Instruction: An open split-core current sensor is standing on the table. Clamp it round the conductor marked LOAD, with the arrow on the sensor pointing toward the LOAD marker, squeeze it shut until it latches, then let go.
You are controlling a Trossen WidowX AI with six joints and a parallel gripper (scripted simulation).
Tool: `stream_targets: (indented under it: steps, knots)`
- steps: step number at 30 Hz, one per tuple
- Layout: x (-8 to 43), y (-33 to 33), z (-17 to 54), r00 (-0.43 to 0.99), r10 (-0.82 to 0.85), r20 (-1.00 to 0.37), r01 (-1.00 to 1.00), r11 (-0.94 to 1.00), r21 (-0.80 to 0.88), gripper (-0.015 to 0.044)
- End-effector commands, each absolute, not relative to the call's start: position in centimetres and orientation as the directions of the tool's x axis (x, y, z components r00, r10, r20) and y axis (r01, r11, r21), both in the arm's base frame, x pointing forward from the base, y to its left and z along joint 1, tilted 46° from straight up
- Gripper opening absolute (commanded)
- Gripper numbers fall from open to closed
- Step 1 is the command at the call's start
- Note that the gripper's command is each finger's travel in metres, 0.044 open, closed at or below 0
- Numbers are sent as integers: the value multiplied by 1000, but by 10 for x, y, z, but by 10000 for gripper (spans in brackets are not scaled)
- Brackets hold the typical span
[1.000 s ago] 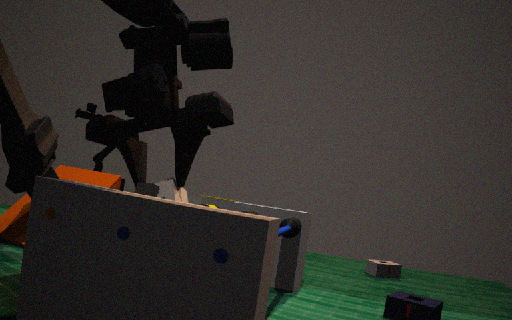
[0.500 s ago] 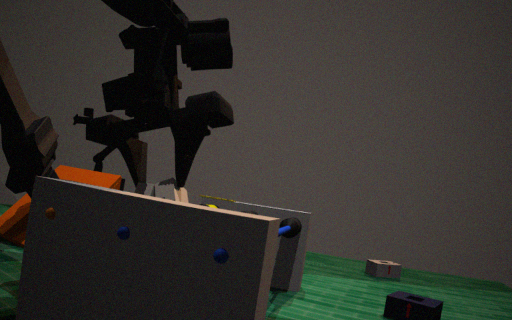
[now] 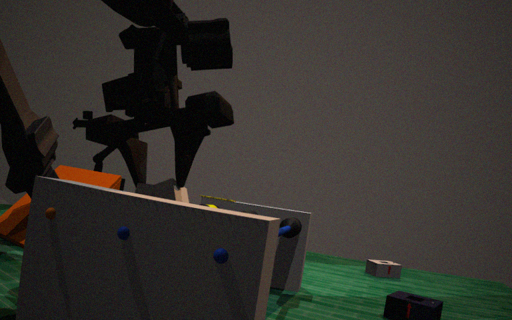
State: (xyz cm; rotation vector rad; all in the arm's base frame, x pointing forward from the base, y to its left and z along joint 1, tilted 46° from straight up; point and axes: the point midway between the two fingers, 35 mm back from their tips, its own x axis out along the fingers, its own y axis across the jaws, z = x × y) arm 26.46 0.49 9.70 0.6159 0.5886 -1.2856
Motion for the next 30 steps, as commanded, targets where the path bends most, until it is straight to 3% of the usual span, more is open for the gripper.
stream_targets:
  steps: [1, 9, 24, 30]
  knots:
    - [265, 5, 97, 184, -685, -705, 981, 168, 93, 0]
    - [266, 5, 97, 159, -689, -707, 986, 151, 75, 0]
    - [280, 2, 94, -71, -709, -702, 996, -10, -91, 0]
    - [277, 3, 94, -24, -709, -704, 998, 29, -64, 157]
